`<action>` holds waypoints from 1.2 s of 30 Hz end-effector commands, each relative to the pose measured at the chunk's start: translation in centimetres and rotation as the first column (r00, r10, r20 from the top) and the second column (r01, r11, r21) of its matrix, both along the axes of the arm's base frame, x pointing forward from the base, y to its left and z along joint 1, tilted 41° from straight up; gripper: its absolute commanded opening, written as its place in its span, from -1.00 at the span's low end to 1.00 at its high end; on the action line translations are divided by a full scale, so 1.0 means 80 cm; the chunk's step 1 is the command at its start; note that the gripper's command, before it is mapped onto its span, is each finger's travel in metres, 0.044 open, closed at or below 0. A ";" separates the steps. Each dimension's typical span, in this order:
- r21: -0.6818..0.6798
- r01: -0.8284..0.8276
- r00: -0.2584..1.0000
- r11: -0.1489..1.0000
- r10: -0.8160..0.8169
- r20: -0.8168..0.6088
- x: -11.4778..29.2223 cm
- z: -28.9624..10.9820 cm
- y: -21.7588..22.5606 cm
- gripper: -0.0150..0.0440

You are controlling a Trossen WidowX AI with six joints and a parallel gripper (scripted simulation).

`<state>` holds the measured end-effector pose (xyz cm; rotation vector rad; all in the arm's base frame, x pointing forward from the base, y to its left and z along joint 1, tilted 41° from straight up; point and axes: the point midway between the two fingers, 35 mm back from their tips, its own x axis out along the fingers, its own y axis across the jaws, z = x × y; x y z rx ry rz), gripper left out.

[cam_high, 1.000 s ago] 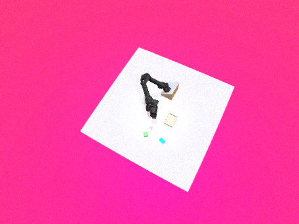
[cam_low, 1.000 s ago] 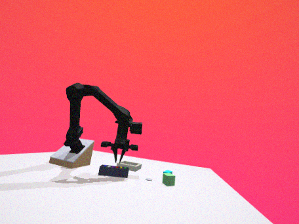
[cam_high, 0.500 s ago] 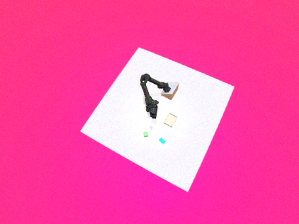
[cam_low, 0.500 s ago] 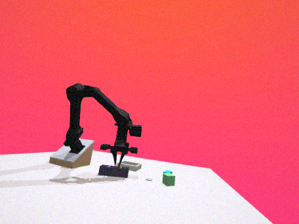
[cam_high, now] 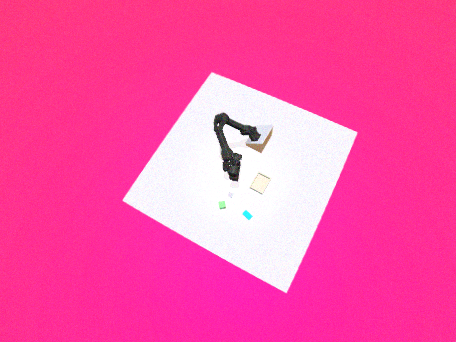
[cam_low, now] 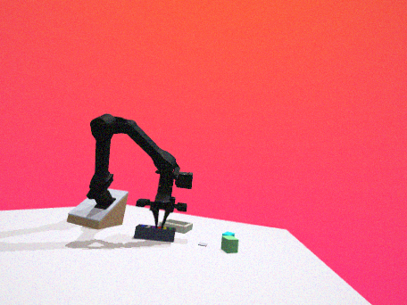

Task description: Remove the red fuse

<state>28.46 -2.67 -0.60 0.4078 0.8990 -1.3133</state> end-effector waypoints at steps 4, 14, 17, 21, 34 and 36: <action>0.000 0.000 1.000 1.000 0.000 -0.001 0.000 -0.001 0.000 -0.31; 0.000 0.000 1.000 1.000 0.000 -0.001 0.000 -0.001 0.000 -0.49; 0.000 0.000 1.000 1.000 0.000 -0.001 0.000 0.000 0.000 -0.49; 0.000 0.000 1.000 1.000 0.000 -0.001 0.000 0.002 0.002 -0.49; 0.000 -0.001 1.000 1.000 0.001 -0.001 0.000 0.008 0.007 -0.49; 0.000 -0.001 1.000 1.000 0.001 -0.001 0.001 0.009 0.008 -0.49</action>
